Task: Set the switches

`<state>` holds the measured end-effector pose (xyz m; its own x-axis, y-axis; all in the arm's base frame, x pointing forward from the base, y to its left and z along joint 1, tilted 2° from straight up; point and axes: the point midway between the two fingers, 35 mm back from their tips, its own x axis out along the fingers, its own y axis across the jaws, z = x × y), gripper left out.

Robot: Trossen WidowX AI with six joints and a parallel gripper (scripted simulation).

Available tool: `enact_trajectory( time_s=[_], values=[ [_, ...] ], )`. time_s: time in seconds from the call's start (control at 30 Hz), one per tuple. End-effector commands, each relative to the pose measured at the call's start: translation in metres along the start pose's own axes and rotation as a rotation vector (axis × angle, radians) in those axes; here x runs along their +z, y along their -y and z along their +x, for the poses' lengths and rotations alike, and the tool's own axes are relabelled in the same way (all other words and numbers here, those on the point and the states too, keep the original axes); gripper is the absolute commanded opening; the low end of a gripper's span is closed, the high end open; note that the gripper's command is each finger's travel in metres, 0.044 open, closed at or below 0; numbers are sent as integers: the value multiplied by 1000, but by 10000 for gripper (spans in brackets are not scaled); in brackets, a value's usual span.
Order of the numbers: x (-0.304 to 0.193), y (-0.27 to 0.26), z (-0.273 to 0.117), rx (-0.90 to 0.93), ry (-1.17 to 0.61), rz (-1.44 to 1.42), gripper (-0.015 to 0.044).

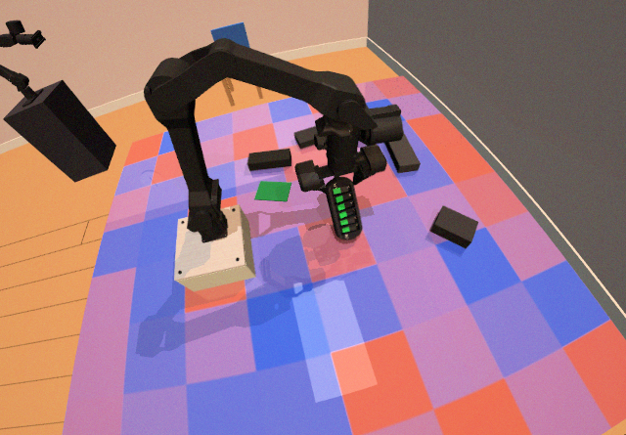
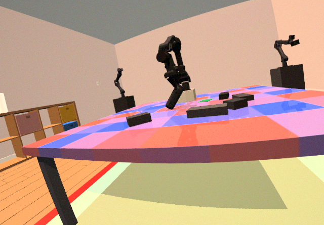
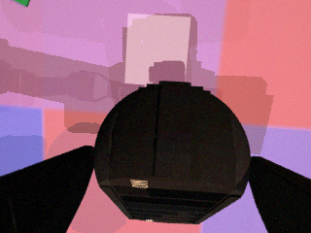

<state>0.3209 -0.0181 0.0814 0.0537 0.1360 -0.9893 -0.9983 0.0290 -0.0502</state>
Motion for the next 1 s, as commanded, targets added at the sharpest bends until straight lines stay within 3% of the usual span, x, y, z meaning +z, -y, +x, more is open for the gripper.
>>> enact_trajectory(
  time_s=[0.0,0.97],
  values=[
    [-7,2,-3,-6,-2,2,335],
    [-30,1,-13,-6,58,1,335]
  ],
)
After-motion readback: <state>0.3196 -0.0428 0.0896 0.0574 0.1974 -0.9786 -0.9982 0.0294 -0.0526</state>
